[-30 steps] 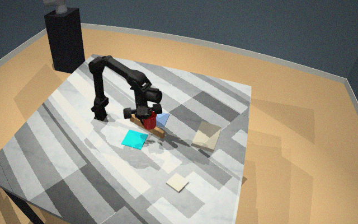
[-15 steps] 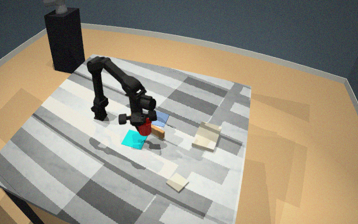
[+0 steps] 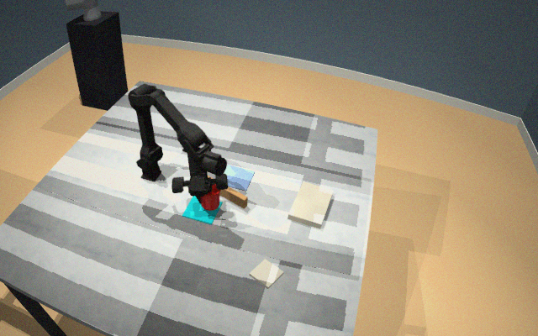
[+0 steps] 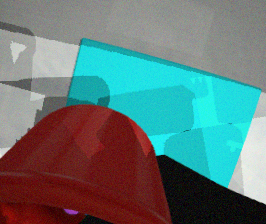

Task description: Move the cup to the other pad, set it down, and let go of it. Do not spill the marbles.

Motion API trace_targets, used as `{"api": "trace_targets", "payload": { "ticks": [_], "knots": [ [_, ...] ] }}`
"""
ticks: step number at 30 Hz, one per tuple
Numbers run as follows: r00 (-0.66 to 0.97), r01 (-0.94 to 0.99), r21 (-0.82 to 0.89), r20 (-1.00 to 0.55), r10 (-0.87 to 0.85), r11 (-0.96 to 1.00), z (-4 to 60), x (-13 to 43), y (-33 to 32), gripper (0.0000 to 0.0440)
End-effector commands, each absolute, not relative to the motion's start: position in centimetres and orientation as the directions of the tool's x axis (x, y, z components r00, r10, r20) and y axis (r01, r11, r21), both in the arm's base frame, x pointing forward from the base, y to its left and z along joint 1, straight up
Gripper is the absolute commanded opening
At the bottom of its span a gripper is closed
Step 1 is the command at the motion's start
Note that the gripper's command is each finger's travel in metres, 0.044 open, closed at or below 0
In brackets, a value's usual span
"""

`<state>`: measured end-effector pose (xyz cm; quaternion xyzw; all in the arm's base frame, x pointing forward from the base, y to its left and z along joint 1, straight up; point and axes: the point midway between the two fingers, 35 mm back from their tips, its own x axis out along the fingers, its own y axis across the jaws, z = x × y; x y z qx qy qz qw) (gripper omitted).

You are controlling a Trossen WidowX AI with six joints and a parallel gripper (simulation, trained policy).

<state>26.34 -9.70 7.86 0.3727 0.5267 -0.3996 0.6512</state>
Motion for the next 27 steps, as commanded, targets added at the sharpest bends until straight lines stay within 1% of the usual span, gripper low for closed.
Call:
{"api": "trace_targets", "payload": {
  "ticks": [1, 4, 8, 11, 12, 21, 27],
  "knots": [
    [0.122, 0.916, 0.059, -0.983, -0.135, 0.398, 7.2, 25.6, -9.8, 0.0006],
    [0.12, 0.919, 0.057, -0.983, -0.139, 0.391, 6.7, 25.2, -10.0, 0.0026],
    [0.135, 0.922, 0.07, -0.98, -0.146, 0.381, 6.4, 25.0, -10.3, 0.0067],
    [0.172, 0.922, 0.103, -0.973, -0.154, 0.373, 6.8, 25.4, -10.7, 0.014],
    [0.184, 0.922, 0.115, -0.971, -0.155, 0.371, 7.0, 25.5, -10.8, 0.0156],
    [0.251, 0.909, 0.178, -0.955, -0.156, 0.376, 8.1, 25.2, -10.8, 0.0181],
    [0.287, 0.9, 0.209, -0.945, -0.159, 0.381, 8.9, 24.8, -10.8, 0.0214]
  ]
}}
